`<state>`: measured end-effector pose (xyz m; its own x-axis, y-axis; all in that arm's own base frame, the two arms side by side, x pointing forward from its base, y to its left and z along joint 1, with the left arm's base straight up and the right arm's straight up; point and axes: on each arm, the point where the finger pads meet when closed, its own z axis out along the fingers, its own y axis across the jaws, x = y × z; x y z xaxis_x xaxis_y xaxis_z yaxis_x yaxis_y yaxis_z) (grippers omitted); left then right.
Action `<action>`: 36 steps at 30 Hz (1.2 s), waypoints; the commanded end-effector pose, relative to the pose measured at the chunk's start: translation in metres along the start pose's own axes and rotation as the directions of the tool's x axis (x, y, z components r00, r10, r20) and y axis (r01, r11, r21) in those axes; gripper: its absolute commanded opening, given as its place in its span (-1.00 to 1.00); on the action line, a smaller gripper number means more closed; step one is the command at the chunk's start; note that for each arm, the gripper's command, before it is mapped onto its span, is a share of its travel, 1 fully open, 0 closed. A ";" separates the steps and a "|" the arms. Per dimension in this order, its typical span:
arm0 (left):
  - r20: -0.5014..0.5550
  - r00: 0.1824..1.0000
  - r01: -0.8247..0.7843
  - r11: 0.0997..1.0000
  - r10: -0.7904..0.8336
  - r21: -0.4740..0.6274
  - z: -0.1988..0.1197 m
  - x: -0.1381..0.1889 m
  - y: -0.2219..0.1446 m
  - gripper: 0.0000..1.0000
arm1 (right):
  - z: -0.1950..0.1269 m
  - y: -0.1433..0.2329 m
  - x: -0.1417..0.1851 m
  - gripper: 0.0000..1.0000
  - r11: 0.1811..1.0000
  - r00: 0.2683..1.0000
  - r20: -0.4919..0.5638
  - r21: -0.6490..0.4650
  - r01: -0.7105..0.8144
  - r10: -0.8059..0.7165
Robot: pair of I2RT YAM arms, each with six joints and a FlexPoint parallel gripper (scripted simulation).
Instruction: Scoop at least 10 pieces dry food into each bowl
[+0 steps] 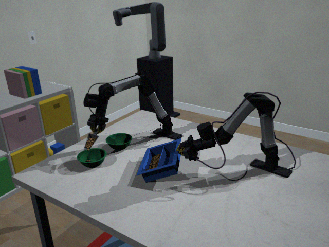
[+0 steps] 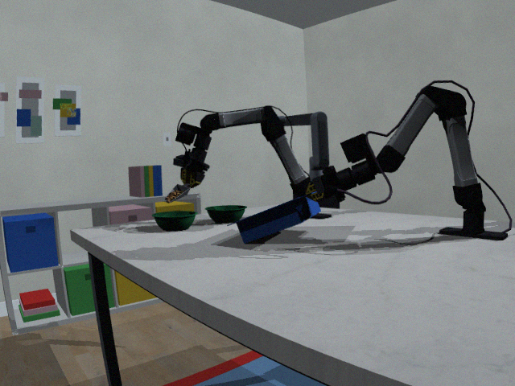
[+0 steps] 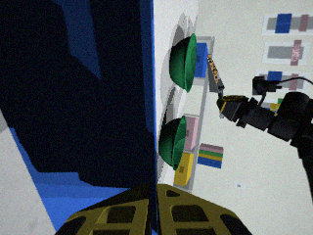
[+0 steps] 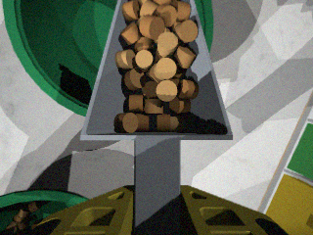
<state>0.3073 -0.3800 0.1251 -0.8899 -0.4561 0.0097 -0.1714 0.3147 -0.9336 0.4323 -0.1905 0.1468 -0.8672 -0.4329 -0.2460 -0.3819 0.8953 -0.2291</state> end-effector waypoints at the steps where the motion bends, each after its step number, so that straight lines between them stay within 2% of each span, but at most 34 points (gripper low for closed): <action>1: -0.008 0.999 -0.044 0.996 0.045 0.072 0.004 0.003 -0.025 -1.00 | -0.004 -0.005 -0.007 -1.00 1.000 1.000 0.012 0.016 0.018 -0.018; 14: -0.008 0.999 -0.044 0.996 0.045 0.072 0.004 0.003 -0.025 -1.00 | 0.007 0.007 0.004 -1.00 1.000 1.000 -0.025 -0.018 0.018 -0.019; 16: -0.008 0.999 -0.044 0.996 0.045 0.072 0.004 0.003 -0.025 -1.00 | 0.003 0.002 -0.002 -1.00 1.000 1.000 -0.004 0.001 0.016 -0.016; 24: -0.008 0.999 -0.044 0.996 0.045 0.072 0.004 0.003 -0.025 -1.00 | 0.000 -0.004 -0.007 -1.00 0.993 0.993 -0.030 0.021 0.113 -0.112; 25: -0.008 0.999 -0.044 0.996 0.045 0.072 0.004 0.003 -0.025 -1.00 | -0.017 -0.009 -0.012 -1.00 0.992 0.994 -0.001 0.059 0.112 -0.112; 27: -0.008 0.999 -0.044 0.996 0.045 0.072 0.004 0.003 -0.025 -1.00 | -0.001 -0.006 -0.009 -1.00 0.989 0.989 -0.035 0.030 0.144 -0.143; 36: -0.008 0.999 -0.044 0.996 0.045 0.072 0.004 0.003 -0.025 -1.00 | -0.006 -0.013 -0.014 -1.00 0.963 0.964 -0.061 0.064 0.263 -0.259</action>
<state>0.3073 -0.3800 0.1251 -0.8899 -0.4561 0.0097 -0.1714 0.3147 -0.9336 0.4430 -0.1906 0.1536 -0.7868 -0.5968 -0.1573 -0.5329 0.7855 -0.3146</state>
